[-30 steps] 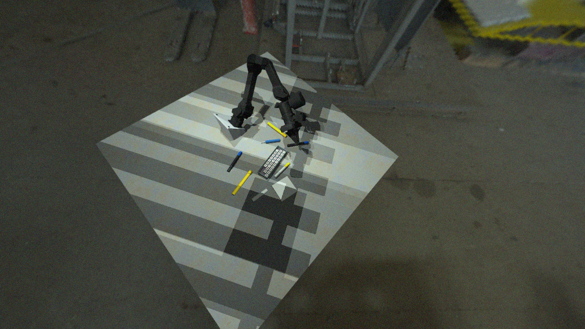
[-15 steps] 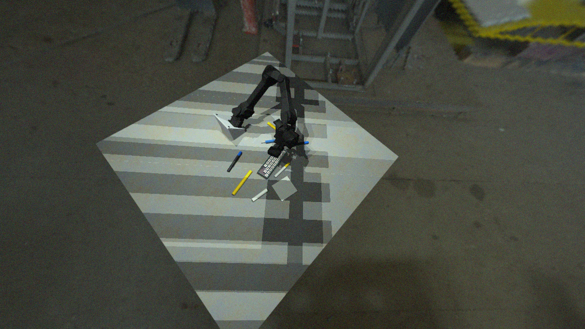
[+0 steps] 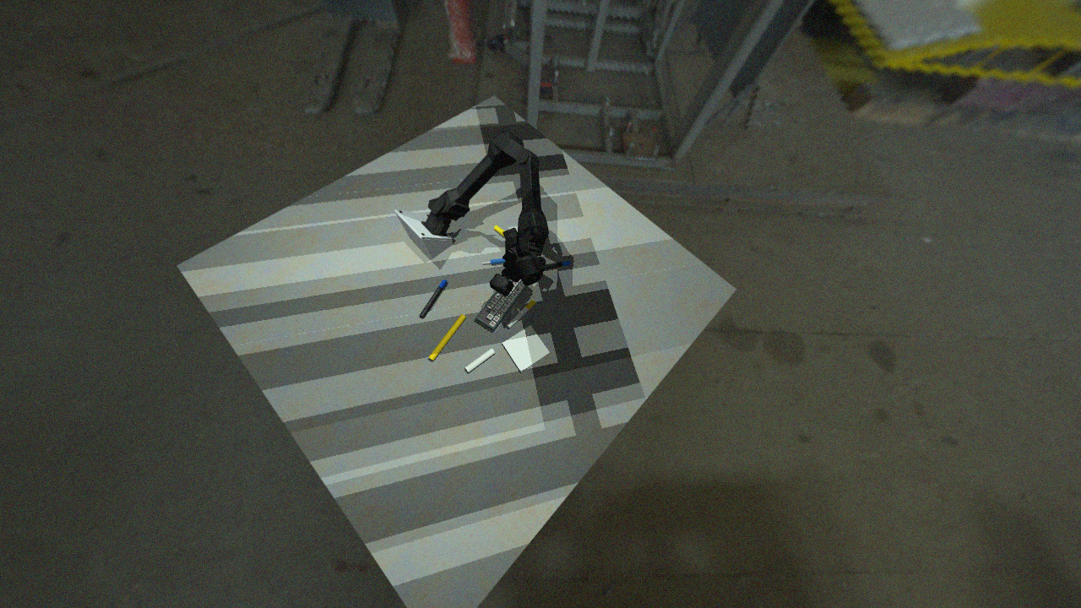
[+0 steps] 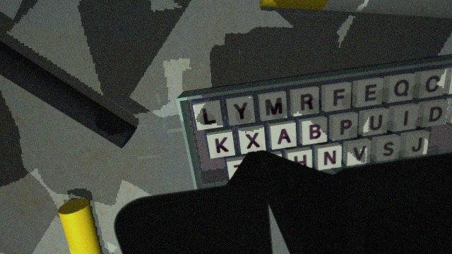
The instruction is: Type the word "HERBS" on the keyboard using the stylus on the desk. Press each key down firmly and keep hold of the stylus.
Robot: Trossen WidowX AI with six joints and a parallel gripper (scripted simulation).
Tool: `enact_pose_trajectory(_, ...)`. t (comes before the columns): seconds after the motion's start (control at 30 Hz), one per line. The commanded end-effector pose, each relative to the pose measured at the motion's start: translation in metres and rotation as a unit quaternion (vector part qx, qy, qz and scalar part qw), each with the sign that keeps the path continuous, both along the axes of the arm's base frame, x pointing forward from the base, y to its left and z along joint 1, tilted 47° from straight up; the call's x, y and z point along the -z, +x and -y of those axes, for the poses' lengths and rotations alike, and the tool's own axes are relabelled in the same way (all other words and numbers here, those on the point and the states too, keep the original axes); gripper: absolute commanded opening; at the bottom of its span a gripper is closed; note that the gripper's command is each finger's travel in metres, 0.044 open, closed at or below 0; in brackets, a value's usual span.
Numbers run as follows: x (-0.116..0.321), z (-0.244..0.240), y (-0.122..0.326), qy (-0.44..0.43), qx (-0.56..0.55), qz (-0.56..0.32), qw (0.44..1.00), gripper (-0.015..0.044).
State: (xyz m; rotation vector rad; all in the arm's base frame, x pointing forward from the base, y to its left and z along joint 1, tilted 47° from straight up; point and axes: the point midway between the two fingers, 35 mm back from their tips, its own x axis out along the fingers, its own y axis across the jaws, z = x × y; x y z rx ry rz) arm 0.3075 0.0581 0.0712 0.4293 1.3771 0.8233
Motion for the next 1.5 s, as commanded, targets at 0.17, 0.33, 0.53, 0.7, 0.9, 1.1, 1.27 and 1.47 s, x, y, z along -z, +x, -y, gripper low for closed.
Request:
enact_pose_trajectory(0.17,0.046,0.043,0.018,0.002,-0.001,0.001,1.000,0.0000)
enact_pose_trajectory(0.33,0.048,0.044,0.018,0.002,-0.001,0.001,1.000,0.0000)
enact_pose_trajectory(0.53,0.048,0.044,0.018,0.002,-0.001,0.001,1.000,0.0000)
enact_pose_trajectory(0.7,0.053,0.050,0.021,0.002,0.000,0.001,1.000,0.0000)
enact_pose_trajectory(0.9,0.095,0.089,0.036,0.001,-0.001,0.002,1.000,0.0000)
enact_pose_trajectory(1.1,0.095,0.089,0.036,0.001,-0.001,0.002,1.000,0.0000)
enact_pose_trajectory(1.27,0.095,0.089,0.036,0.001,-0.001,0.002,1.000,0.0000)
enact_pose_trajectory(1.47,0.085,0.081,0.009,0.001,-0.001,0.001,1.000,0.0000)
